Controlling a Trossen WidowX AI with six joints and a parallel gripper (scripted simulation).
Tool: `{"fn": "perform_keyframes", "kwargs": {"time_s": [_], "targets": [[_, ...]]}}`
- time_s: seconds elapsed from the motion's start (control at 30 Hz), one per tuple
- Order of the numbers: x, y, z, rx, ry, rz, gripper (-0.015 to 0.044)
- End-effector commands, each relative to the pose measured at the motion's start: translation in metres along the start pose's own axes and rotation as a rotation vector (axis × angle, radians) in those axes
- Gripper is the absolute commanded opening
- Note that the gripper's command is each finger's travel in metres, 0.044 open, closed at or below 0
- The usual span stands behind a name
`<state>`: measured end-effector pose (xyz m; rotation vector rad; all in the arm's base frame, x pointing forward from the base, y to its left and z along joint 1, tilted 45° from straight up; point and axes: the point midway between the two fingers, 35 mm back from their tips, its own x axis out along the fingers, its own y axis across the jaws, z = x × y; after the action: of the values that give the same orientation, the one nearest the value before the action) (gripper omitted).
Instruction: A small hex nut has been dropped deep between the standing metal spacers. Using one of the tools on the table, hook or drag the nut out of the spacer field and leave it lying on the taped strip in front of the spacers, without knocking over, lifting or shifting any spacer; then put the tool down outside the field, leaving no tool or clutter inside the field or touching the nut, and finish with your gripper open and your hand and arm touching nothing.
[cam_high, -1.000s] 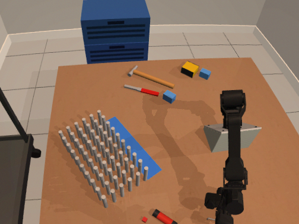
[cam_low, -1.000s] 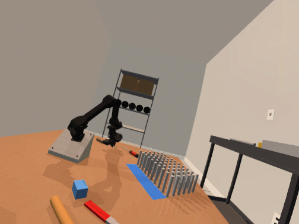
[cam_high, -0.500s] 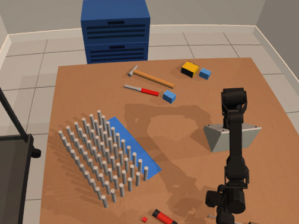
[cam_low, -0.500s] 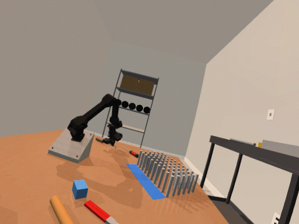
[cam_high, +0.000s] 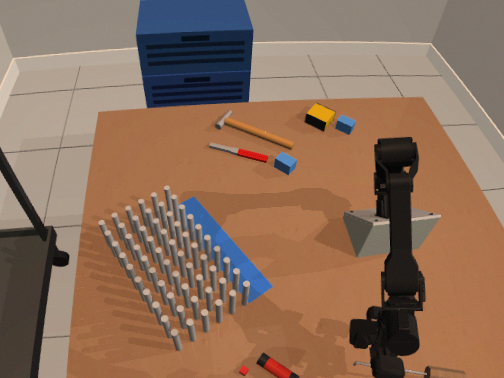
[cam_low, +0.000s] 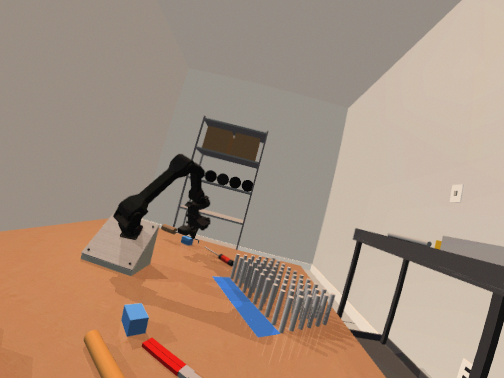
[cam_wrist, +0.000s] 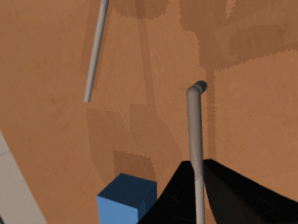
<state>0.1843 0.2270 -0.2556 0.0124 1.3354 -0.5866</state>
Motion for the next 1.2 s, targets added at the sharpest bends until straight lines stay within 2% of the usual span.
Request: {"fn": "perform_keyframes", "kwargs": {"time_s": [0.0, 0.37, 1.17], "targets": [[0.0, 0.008, 0.007, -0.093, 0.047, 0.008, 0.0], [0.007, 0.013, 0.021, -0.37, 0.16, 0.025, 0.0], [0.032, 0.002, 0.022, -0.372, 0.159, 0.022, 0.0]]}}
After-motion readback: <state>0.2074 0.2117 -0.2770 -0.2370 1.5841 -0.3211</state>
